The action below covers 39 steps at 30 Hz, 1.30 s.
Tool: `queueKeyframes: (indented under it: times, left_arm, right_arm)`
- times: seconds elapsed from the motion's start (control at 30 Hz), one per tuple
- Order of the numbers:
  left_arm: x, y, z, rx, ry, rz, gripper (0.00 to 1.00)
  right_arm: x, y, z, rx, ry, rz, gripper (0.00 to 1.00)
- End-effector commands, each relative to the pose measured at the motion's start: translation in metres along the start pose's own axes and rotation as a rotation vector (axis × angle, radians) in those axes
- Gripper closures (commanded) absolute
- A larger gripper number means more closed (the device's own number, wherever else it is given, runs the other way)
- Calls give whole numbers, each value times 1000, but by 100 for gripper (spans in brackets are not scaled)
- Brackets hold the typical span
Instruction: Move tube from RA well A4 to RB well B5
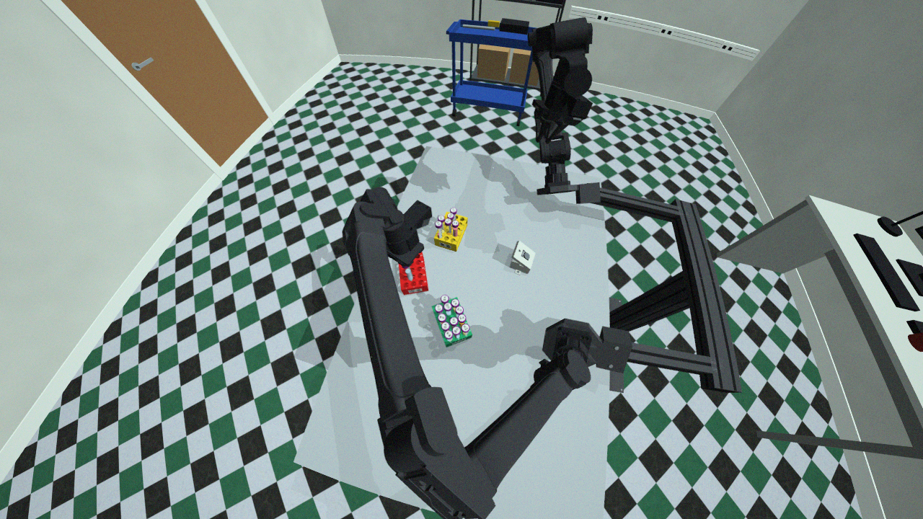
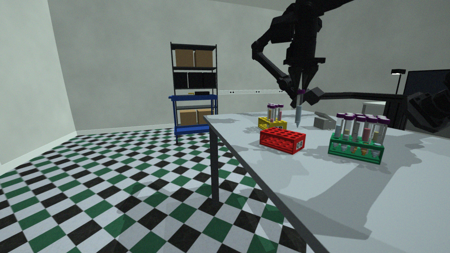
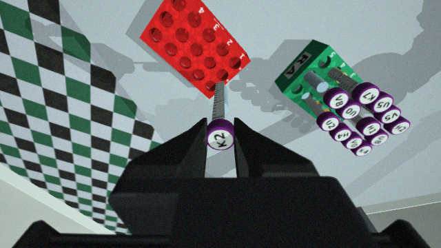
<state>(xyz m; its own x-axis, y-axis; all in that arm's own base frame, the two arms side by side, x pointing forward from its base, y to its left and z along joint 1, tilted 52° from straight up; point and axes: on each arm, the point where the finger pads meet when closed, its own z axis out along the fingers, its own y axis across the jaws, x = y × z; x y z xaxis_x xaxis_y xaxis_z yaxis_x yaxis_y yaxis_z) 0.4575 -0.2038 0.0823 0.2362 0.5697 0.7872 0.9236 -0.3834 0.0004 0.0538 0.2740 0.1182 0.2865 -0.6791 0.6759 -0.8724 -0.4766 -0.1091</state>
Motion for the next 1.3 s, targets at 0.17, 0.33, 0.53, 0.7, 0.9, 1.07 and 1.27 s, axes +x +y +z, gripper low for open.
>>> queueKeyframes:
  times: [0.17, 0.33, 0.53, 0.7, 0.9, 1.07, 1.27]
  left_arm:
    - [3, 7, -2, -5, -3, -6, 100]
    - [3, 3, 13, 27, 4, 8, 100]
    - [-2, 0, 18, 27, 4, 9, 100]
    - [0, 4, 14, 23, 2, -2, 100]
    - [1, 4, 12, 24, 2, -5, 100]
    - [2, 5, 12, 24, 2, -6, 100]
    - [2, 5, 11, 24, 2, -8, 100]
  right_arm:
    - [-5, -6, -11, 9, -29, 11, 70]
    - [-5, -6, -11, 9, -29, 11, 70]
    - [-5, -6, -11, 9, -29, 11, 70]
    - [-5, -6, -11, 9, -29, 11, 70]
    - [-5, -6, -11, 9, -29, 11, 70]
    - [-5, -6, -11, 9, -29, 11, 70]
    - [-5, -6, -11, 9, -29, 11, 70]
